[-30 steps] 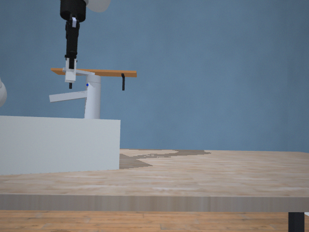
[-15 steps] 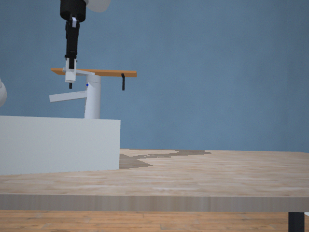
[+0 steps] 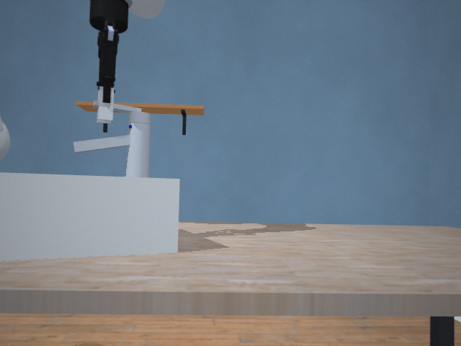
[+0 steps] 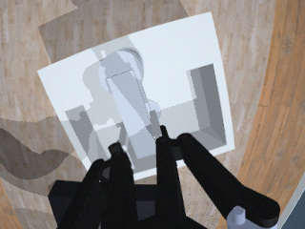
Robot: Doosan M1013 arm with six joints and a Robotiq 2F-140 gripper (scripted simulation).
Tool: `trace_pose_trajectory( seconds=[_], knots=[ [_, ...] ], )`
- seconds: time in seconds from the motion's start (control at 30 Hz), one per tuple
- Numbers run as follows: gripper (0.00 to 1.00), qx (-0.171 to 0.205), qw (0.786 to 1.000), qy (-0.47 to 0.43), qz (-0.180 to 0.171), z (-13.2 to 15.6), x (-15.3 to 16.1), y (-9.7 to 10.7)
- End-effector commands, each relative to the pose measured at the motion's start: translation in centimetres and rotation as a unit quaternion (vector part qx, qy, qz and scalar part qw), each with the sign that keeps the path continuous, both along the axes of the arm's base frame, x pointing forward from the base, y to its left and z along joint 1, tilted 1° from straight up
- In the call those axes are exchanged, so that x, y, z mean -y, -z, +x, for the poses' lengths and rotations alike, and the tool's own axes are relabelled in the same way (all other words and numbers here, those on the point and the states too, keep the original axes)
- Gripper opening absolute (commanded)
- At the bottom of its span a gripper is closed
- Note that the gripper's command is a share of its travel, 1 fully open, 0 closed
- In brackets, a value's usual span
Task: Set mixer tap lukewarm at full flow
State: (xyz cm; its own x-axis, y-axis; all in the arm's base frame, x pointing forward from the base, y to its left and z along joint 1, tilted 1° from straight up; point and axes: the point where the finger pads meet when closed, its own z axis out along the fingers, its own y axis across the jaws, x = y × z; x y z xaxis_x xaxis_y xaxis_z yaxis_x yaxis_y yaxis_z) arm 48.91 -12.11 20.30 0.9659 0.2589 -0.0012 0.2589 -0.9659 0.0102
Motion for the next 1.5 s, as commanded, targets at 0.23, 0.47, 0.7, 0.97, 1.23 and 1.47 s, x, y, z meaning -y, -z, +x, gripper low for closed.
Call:
trace_pose_trajectory(
  seconds=[0.23,0.47,0.7,0.97,1.23,1.47],
  knots=[
    [0.00,0.000,1.000,0.000,0.000,0.0,0.0,0.0],
    [0.00,0.000,1.000,0.000,0.000,0.0,0.0,0.0],
    [0.00,0.000,1.000,0.000,0.000,0.0,0.0,0.0],
    [0.00,0.000,1.000,0.000,0.000,0.1,0.0,-0.2],
    [0.00,0.000,1.000,0.000,0.000,0.5,-0.2,-1.3],
    [0.00,0.000,1.000,0.000,0.000,1.1,-0.3,-2.2]
  ],
)
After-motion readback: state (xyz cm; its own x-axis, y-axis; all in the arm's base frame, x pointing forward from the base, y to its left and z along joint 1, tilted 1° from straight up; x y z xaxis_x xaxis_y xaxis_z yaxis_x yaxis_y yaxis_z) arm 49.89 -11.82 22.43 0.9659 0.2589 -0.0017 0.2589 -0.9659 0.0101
